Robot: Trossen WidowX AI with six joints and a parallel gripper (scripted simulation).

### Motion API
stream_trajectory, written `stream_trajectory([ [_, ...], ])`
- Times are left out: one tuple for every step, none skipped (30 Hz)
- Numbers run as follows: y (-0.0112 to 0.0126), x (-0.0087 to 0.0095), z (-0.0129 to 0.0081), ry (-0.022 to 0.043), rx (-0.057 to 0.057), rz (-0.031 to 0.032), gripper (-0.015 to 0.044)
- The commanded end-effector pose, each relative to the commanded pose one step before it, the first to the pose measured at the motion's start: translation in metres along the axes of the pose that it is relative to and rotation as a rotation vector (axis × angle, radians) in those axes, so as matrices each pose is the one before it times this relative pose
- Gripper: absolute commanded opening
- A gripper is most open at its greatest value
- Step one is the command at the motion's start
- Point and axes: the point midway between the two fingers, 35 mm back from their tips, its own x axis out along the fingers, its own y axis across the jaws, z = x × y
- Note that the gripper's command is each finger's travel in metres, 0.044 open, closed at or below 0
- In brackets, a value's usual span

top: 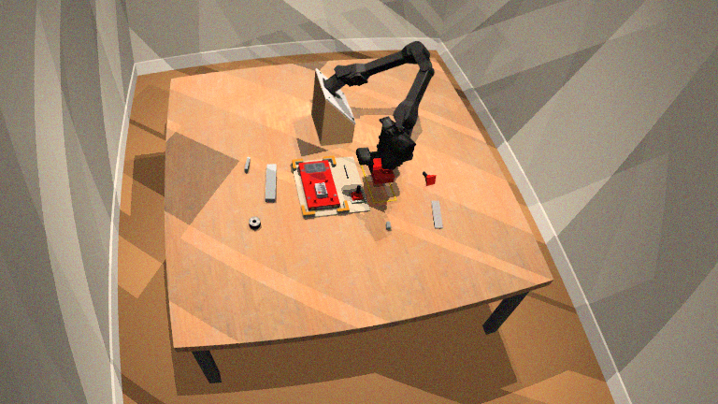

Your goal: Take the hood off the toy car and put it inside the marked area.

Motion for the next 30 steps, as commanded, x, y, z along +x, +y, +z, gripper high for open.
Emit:
stream_trajectory([
  [-0.00201,0.00488,-0.00176,0.00555,0.0065,-0.00663,0.0],
  [0.00002,0.00061,-0.00004,0.0,0.0,0.00009,0.0],
  [0.00003,0.00061,-0.00005,0.0,0.0,0.00009,0.0],
  [0.00003,0.00061,-0.00005,0.0,0.0,0.00009,0.0],
  [0.00003,0.00061,-0.00005,0.0,0.0,0.0001,0.0],
  [0.00003,0.00061,-0.00005,0.0,0.0,0.0001,0.0],
  [0.00003,0.00061,-0.00005,0.0,0.0,0.0001,0.0],
  [0.00003,0.00061,-0.00005,0.0,0.0,0.0001,0.0],
  [0.00003,0.00061,-0.00005,0.0,0.0,0.00011,0.0],
  [0.00003,0.00061,-0.00006,0.0,0.0,0.00011,0.0],
  [0.00003,0.00061,-0.00006,0.0,0.0,0.00011,0.0],
  [0.00003,0.00061,-0.00006,0.0,0.0,0.00011,0.0],
  [0.00003,0.00061,-0.00006,0.0,0.0,0.00012,0.0],
  [0.00003,0.00061,-0.00006,0.0,0.0,0.00012,0.0],
  [0.00003,0.00061,-0.00006,0.0,0.0,0.00012,0.0],
  [0.00003,0.00061,-0.00006,0.0,0.0,0.00012,0.0],
  [0.00003,0.00061,-0.00007,0.0,0.0,0.00013,0.0],
  [0.00003,0.00061,-0.00007,0.0,0.0,0.00013,0.0],
  [0.00003,0.00061,-0.00007,0.0,0.0,0.00013,0.0],
  [0.00003,0.00061,-0.00007,0.0,0.0,0.00013,0.0],
  [0.00003,0.00061,-0.00007,0.0,0.0,0.00014,0.0],
  [0.00004,0.0006,-0.00007,0.0,0.0,0.00014,0.0],
  [0.00004,0.0006,-0.00007,0.0,0.0,0.00014,0.0],
  [0.00004,0.0006,-0.00008,0.0,0.0,0.00014,0.0],
  [0.00004,0.0006,-0.00008,0.00001,0.0,0.00015,0.0],
  [0.00004,0.0006,-0.00008,0.00001,0.0,0.00015,0.0],
  [0.00004,0.0006,-0.00008,0.00001,0.0,0.00015,0.0],
  [0.00004,0.0006,-0.00008,0.00001,0.0,0.00015,0.0],
  [0.00004,0.0006,-0.00008,0.00001,0.0,0.00016,0.0],
  [0.00004,0.0006,-0.00008,0.00001,0.0,0.00016,0.0],
])
